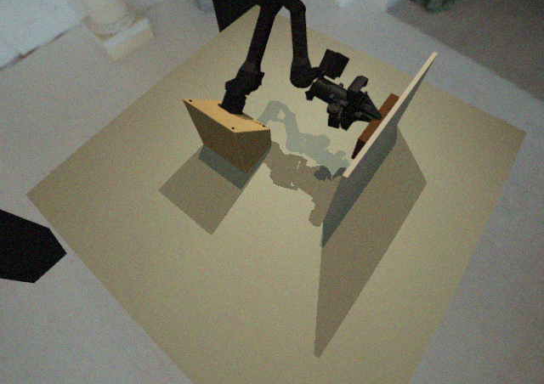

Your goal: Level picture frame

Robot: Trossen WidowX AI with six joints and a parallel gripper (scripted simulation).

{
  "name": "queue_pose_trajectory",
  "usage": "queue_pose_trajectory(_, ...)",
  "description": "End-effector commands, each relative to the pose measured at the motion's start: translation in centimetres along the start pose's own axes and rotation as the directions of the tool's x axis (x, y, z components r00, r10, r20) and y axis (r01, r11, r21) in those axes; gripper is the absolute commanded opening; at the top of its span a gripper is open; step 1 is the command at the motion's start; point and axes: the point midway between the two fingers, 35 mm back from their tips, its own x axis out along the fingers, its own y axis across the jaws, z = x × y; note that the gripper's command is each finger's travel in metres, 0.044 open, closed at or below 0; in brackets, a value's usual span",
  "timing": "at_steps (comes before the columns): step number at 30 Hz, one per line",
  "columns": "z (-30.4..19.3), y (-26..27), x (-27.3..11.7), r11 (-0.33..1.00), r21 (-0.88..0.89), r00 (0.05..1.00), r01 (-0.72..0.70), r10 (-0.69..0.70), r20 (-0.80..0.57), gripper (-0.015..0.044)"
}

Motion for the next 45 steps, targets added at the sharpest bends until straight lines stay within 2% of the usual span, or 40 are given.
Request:
queue_pose_trajectory(1, 0.0, 0.23, 0.06, 1.0, -0.004, 1.0, -0.01, 0.01, -0.001, 0.0)
queue_pose_trajectory(45, -0.08, -0.63, 0.06, 1.0, -0.003, 1.0, -0.01, 0.01, -0.001, 0.0)
